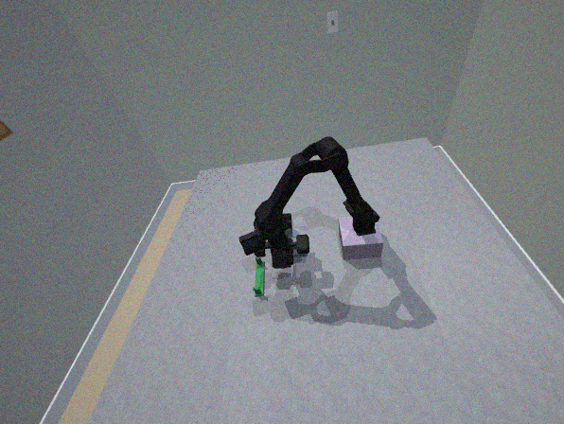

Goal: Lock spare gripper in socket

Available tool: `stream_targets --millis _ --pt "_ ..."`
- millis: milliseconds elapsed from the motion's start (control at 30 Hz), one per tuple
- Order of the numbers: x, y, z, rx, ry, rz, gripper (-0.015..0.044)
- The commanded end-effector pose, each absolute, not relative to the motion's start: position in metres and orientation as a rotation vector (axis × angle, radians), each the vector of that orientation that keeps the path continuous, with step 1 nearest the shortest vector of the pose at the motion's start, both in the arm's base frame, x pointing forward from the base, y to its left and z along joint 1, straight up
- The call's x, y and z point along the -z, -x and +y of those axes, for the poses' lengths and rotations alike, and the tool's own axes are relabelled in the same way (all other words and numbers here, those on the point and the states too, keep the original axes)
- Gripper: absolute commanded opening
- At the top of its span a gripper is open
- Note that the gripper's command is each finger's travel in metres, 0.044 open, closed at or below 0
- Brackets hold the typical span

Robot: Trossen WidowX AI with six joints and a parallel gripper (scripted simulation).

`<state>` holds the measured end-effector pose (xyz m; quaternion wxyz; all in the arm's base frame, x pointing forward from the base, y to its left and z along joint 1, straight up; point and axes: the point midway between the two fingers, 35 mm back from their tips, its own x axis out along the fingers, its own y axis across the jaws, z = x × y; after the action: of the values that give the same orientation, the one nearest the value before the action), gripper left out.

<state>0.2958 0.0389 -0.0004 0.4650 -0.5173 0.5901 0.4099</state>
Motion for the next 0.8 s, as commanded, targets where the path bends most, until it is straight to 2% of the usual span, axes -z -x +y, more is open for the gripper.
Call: stream_targets --millis 0,767 --pt "0.000 -0.296 0.035 -1.006 1.277 1.450 0.0000" --pt "0.000 -0.294 0.022 -1.012 1.273 1.453 0.0000"
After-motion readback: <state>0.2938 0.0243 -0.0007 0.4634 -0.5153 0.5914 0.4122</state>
